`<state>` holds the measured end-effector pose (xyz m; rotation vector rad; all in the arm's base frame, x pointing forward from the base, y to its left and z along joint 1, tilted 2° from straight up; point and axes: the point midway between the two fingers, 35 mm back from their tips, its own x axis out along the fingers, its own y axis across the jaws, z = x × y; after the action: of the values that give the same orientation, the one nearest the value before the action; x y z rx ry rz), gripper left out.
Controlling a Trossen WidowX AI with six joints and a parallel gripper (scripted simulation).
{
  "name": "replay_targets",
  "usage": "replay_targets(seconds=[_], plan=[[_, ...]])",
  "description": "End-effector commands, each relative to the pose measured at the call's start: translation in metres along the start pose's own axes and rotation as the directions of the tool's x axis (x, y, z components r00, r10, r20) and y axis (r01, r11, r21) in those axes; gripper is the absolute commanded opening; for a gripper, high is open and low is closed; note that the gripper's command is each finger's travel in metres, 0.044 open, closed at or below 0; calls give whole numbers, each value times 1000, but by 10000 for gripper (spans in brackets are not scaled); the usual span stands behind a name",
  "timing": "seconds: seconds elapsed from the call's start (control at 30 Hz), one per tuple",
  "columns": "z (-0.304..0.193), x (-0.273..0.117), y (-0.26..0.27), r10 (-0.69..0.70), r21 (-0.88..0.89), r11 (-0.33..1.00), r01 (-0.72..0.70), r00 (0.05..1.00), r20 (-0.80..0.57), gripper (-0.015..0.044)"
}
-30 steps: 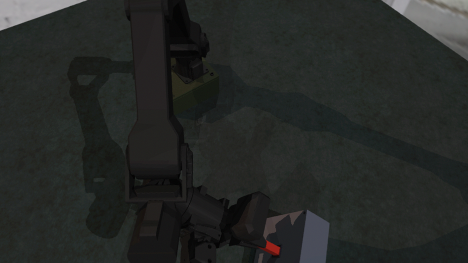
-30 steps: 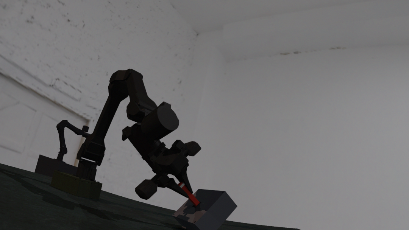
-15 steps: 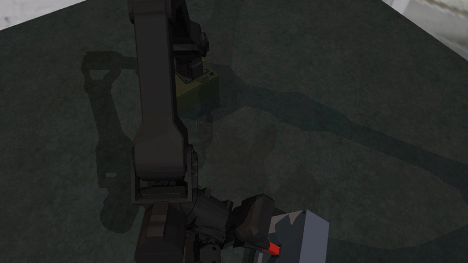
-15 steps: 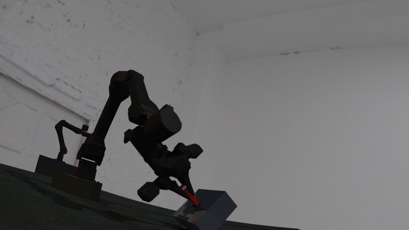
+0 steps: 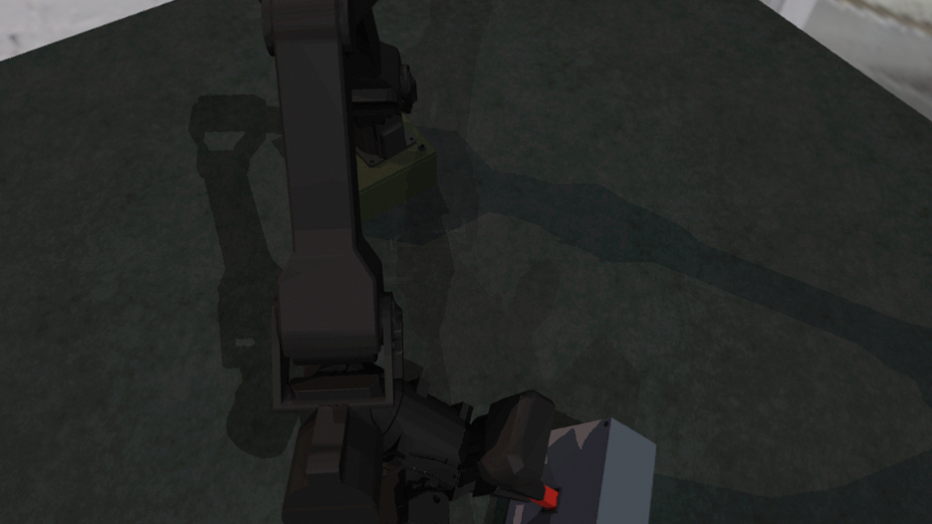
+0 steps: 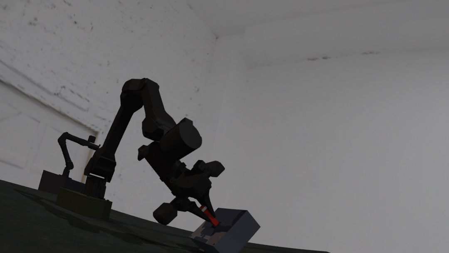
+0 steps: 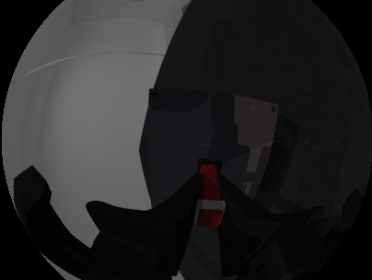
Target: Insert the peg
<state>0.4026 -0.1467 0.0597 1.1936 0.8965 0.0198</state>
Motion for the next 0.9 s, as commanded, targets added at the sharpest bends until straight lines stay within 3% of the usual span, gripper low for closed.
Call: replay_targets(seconds=[0.0,0.3,0.87], plan=[[-2,2,-2,-2,5,1000,2,1000,-3,0],[0,1,0,0,-1,1000,0,1000,-1,0],[0,-4,0,-2,0,1000,2,1000,-1,440]])
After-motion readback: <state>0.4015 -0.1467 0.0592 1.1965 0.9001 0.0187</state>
